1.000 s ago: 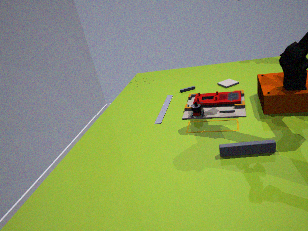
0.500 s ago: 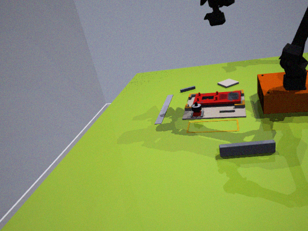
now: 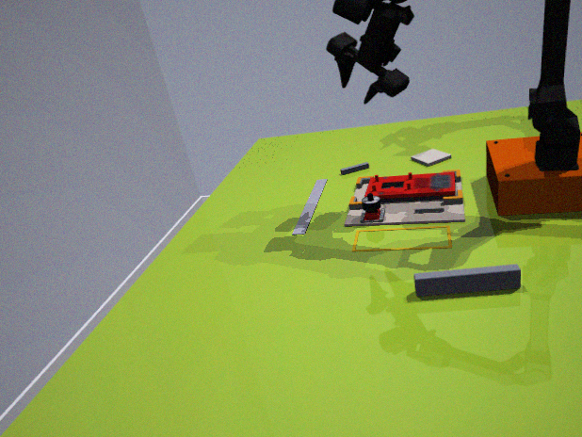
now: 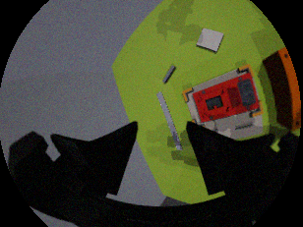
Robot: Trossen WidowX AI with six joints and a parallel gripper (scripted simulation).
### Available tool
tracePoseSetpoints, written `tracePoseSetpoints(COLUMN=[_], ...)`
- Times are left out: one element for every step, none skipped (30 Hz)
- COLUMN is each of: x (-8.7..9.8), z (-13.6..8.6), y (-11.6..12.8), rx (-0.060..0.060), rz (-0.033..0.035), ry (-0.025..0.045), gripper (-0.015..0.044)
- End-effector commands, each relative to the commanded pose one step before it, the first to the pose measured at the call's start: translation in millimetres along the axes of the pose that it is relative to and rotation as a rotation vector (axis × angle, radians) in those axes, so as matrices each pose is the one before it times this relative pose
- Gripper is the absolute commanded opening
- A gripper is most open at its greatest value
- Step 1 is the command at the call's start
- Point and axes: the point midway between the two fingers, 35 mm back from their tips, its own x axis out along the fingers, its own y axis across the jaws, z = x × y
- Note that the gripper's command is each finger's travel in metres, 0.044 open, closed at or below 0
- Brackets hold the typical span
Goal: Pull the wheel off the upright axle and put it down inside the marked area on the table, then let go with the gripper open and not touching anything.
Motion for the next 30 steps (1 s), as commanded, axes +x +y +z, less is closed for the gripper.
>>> tracePoseSetpoints(x=[17.38, 4.92, 4.99, 5.05, 5.44, 5.61, 5.68, 5.75, 5.82, 5.89, 5.96, 6.02, 6.08, 5.05, 3.07, 1.03, 0.00, 0.00, 0.00, 0.01, 0.02, 0.01, 0.00, 1.12, 2.29, 3.20, 4.17, 5.20, 6.26, 6.95], z=[-32.46, -8.51, -8.36, -8.21, -8.24, -8.34, -8.28, -8.21, -8.14, -8.06, -7.98, -7.89, -7.79, -6.32, -3.76, -1.25, 0.00, 0.00, 0.00, 1.44, 3.19, 1.37, 0.50, -0.01, -0.02, -0.03, -0.03, -0.03, -0.03, -0.02], y=[-23.14, -4.97, -4.85, -4.73, -5.02, -4.97, -4.83, -4.69, -4.54, -4.40, -4.26, -4.11, -3.97, -3.12, -1.80, -0.58, 0.00, 0.00, 0.00, -0.59, -1.26, -0.56, -0.20, 0.13, 0.25, 0.32, 0.37, 0.39, 0.35, 0.26], rx=[-0.1204, -0.0295, -0.0287, -0.0278, -0.0267, -0.0269, -0.0265, -0.0262, -0.0257, -0.0253, -0.0249, -0.0244, -0.0239, -0.0192, -0.0113, -0.0038, 0.0000, 0.0000, 0.0000, 0.0000, 0.0000, 0.0000, 0.0000, 0.0000, 0.0000, 0.0000, 0.0000, 0.0000, 0.0000, 0.0000], rz=[-0.11841, -0.03002, -0.03031, -0.03061, -0.03412, -0.03484, -0.03490, -0.03497, -0.03504, -0.03511, -0.03518, -0.03526, -0.03532, -0.02903, -0.01744, -0.00582, 0.00000, 0.00000, 0.00000, -0.00006, -0.00013, -0.00006, -0.00002, 0.00001, 0.00001, 0.00002, 0.00002, 0.00002, 0.00001, 0.00000], ry=[0.05731, 0.01446, 0.01430, 0.01415, 0.01514, 0.01522, 0.01500, 0.01477, 0.01455, 0.01432, 0.01410, 0.01387, 0.01364, 0.01102, 0.00654, 0.00217, 0.00000, 0.00000, 0.00000, -0.00013, -0.00029, -0.00013, -0.00005, 0.00000, 0.00001, 0.00001, 0.00002, 0.00002, 0.00002, 0.00003], gripper=[0.0300, 0.0300, 0.0300, 0.0300, 0.0300, 0.0300, 0.0300, 0.0300, 0.0300, 0.0300, 0.0300, 0.0300, 0.0300, 0.0300, 0.0300, 0.0300, 0.0300, 0.0300, 0.0300, 0.0300, 0.0300, 0.0300, 0.0300, 0.0300, 0.0300, 0.0300, 0.0300, 0.0300, 0.0300, 0.0300])
